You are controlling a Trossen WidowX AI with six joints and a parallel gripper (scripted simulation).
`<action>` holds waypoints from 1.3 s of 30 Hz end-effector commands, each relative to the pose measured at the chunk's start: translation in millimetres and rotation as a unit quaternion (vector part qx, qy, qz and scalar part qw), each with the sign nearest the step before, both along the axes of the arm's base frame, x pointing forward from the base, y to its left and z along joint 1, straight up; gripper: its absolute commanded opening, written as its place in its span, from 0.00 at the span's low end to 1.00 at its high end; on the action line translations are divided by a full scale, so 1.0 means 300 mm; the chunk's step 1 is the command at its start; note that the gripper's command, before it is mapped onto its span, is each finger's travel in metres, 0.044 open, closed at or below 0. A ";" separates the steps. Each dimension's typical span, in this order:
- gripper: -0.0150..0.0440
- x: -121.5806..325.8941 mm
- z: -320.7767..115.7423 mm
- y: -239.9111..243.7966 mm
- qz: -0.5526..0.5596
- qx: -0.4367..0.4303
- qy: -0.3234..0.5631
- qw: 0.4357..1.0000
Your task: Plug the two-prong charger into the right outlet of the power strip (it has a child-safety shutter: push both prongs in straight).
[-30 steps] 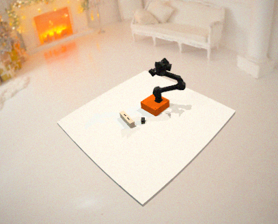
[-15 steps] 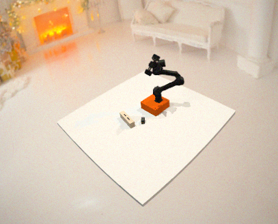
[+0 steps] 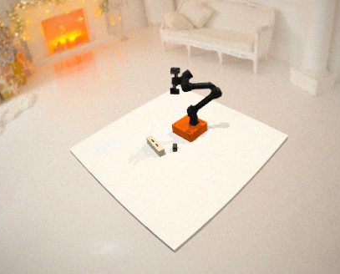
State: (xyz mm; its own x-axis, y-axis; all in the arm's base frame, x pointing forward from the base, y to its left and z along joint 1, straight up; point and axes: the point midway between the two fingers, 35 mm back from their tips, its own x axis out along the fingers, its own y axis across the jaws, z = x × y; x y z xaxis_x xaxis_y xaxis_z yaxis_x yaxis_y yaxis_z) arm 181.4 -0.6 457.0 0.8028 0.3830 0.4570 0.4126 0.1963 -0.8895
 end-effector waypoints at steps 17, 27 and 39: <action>1.00 0.312 -0.167 -0.179 0.010 0.246 0.180 0.952; 1.00 0.456 -0.336 -0.205 -0.008 0.334 0.289 0.897; 1.00 0.575 -0.591 -0.183 -0.053 0.399 0.428 0.809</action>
